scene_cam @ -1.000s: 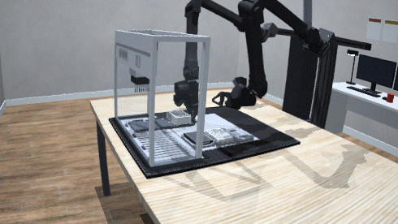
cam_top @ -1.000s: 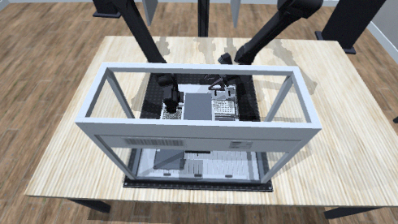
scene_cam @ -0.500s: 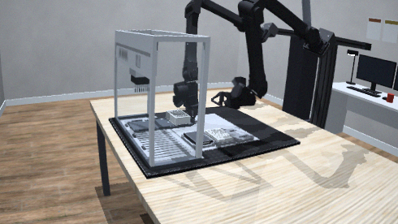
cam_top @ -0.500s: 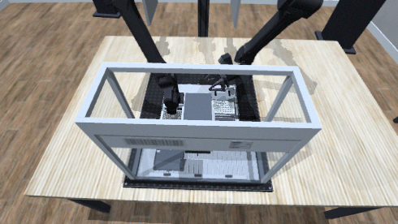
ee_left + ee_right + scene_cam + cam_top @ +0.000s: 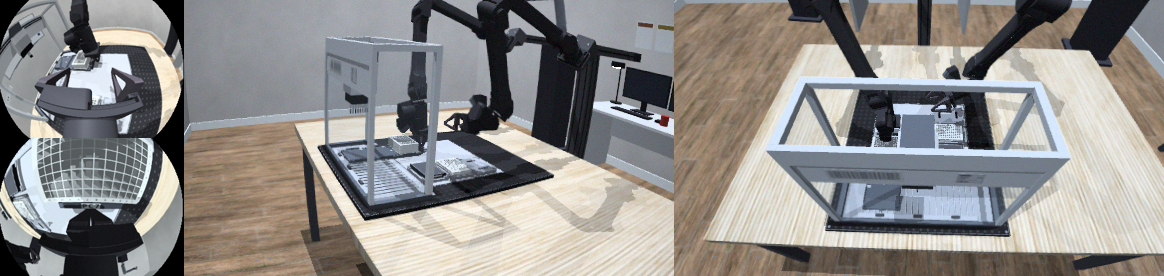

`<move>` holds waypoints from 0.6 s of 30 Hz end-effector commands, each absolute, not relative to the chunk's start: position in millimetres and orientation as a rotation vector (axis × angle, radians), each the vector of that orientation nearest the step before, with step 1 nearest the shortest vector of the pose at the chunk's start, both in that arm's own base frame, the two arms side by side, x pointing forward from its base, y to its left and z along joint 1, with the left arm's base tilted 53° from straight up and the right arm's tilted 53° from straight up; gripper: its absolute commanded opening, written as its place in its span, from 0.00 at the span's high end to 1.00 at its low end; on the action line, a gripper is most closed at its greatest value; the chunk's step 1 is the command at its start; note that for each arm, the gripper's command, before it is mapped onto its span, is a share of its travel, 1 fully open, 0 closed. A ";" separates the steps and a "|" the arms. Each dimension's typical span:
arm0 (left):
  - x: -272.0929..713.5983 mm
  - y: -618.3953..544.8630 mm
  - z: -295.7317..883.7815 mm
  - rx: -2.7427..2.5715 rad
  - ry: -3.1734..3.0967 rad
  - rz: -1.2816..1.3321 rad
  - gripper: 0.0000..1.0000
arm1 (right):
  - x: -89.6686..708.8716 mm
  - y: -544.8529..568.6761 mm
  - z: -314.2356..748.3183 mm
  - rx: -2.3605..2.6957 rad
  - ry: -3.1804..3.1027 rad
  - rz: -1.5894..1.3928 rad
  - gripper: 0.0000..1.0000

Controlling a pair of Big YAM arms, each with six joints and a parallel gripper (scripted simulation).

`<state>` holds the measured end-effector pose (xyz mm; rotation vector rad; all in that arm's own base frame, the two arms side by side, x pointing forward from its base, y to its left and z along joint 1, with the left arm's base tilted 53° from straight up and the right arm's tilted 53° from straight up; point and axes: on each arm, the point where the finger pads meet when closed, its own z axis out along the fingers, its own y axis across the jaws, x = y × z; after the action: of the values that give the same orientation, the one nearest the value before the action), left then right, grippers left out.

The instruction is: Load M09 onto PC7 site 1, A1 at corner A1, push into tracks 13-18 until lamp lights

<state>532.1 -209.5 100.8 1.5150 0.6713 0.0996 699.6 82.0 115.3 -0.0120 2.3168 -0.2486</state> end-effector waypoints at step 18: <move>518.9 -210.1 98.9 1.528 0.668 0.081 0.00 | 745.1 77.7 169.8 -0.001 2.220 -0.231 1.00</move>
<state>532.0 -209.6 100.8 1.5164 0.6681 0.1022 699.2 81.9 115.3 -0.0161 2.3349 -0.2538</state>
